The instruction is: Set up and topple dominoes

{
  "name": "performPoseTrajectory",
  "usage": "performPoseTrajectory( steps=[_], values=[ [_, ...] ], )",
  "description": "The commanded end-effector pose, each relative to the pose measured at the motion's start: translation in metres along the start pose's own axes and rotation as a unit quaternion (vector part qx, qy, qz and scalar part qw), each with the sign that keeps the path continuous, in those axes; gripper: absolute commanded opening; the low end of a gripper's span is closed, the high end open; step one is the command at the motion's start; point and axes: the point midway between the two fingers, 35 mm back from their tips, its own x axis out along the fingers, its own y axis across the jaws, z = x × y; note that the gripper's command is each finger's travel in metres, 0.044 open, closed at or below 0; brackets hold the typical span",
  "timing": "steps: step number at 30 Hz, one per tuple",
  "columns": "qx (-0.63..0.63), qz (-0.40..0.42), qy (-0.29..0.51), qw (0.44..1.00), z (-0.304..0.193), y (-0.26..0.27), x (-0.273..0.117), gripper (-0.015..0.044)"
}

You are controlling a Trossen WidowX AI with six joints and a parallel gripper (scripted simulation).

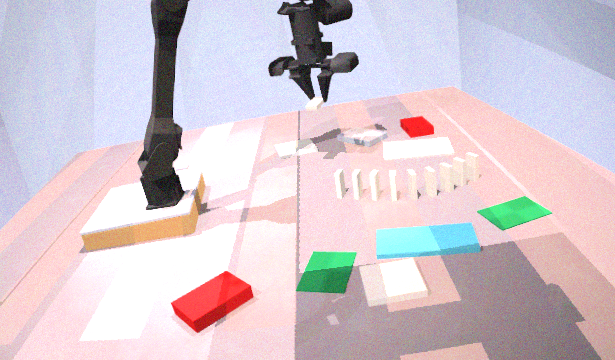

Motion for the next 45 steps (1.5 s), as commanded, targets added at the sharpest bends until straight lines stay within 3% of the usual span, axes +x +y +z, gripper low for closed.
performPoseTrajectory(
  steps=[1, 21, 45],
  values=[
    [0.018, 0.000, -0.035, 0.999, 0.005, -0.006, 0.006, 0.0107],
    [0.082, 0.004, -0.228, 0.970, 0.027, -0.039, 0.039, 0.0107],
    [0.094, 0.012, -0.428, 0.899, 0.018, -0.054, 0.043, 0.0107]
  ],
)
